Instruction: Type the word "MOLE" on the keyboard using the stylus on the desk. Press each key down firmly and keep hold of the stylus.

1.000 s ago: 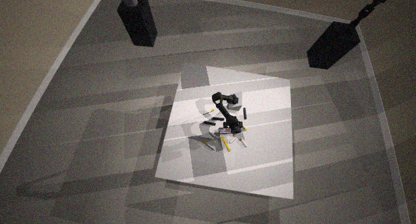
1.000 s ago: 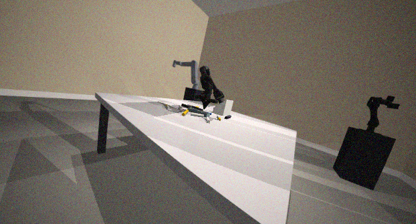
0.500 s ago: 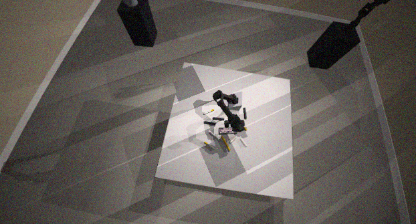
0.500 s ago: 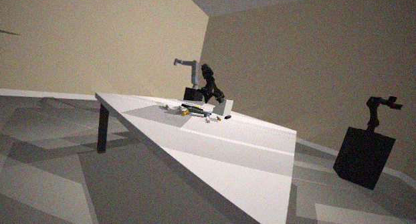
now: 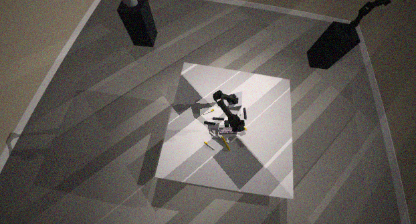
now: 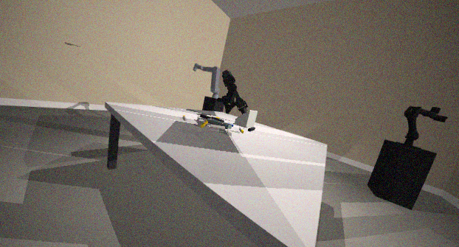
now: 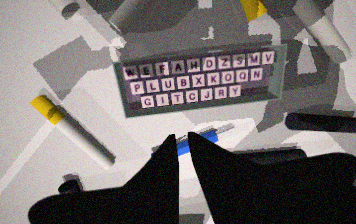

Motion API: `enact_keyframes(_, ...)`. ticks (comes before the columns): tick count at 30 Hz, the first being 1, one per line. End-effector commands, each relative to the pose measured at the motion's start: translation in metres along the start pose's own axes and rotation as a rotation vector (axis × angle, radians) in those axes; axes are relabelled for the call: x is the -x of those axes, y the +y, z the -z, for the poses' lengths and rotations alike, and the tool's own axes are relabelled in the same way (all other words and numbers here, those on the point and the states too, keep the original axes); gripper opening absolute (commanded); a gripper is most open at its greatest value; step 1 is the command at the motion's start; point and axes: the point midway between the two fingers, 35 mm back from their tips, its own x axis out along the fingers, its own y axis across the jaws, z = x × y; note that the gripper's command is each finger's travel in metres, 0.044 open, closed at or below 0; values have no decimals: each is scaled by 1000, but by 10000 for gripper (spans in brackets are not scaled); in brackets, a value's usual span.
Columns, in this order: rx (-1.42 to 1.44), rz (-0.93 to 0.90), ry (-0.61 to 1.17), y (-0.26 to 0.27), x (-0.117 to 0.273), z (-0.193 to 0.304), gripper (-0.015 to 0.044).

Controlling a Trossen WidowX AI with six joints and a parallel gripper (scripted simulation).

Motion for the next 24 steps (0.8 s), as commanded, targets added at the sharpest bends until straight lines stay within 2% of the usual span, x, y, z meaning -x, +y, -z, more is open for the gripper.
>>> enact_keyframes(1,0,0,0,0,0,0,0)
enact_keyframes(11,0,0,0,0,0,0,0)
enact_keyframes(14,-12,5,0,0,0,1,79)
enact_keyframes(17,-187,73,-1,1,-7,10,150)
enact_keyframes(24,-701,258,-113,1,-24,37,150)
